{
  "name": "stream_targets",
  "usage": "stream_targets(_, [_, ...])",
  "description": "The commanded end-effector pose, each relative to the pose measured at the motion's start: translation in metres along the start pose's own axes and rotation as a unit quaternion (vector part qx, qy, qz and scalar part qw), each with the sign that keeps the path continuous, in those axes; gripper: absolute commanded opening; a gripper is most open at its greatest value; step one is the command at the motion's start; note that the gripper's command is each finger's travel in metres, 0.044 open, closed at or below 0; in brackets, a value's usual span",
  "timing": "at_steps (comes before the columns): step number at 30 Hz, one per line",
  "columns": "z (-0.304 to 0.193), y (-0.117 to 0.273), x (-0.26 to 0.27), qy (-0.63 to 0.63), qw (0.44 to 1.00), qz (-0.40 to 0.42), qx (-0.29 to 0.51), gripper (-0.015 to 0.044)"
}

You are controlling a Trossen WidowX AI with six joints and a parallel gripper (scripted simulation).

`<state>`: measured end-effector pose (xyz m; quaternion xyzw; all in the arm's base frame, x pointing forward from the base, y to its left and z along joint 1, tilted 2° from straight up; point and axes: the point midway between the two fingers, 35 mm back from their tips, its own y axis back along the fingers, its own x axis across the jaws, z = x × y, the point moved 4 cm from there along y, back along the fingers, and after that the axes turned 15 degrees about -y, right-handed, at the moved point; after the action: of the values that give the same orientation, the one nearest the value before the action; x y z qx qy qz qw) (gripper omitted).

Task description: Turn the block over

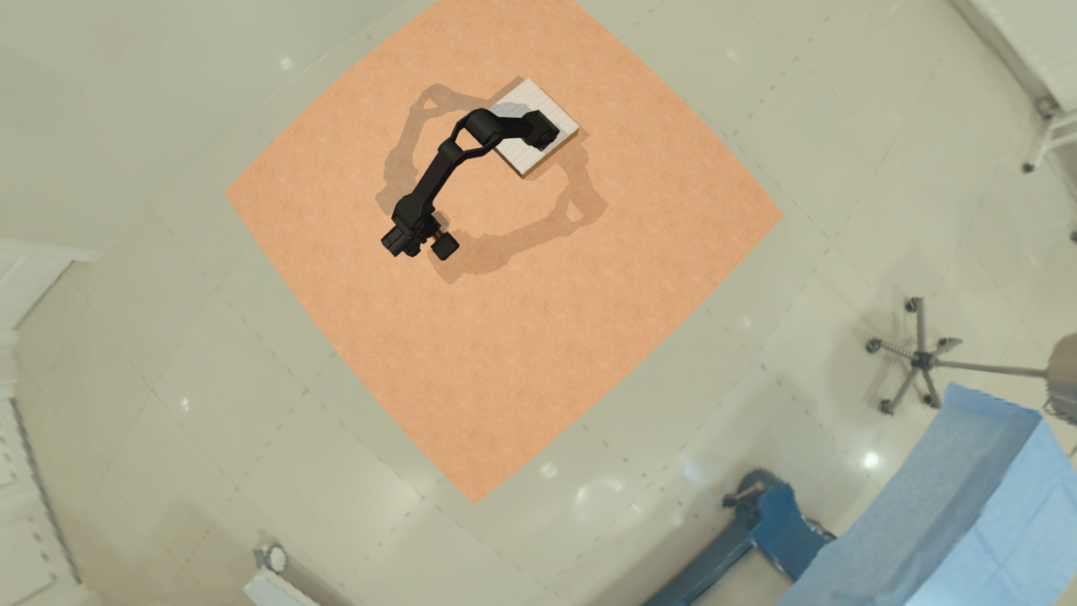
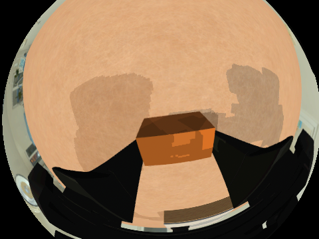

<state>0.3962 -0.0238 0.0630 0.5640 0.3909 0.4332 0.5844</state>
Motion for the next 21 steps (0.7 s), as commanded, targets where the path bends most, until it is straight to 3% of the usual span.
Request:
stream_targets(1, [-0.001,-0.001,0.0,0.001,1.0,0.001,0.002,0.0229])
stream_targets(11, [-0.001,-0.001,0.0,0.001,1.0,0.001,0.002,0.0162])
stream_targets(17, [-0.001,0.028,0.0,0.001,1.0,0.001,0.002,0.0005])
stream_targets(21, [-0.001,0.029,0.0,0.001,1.0,0.001,0.002,0.0])
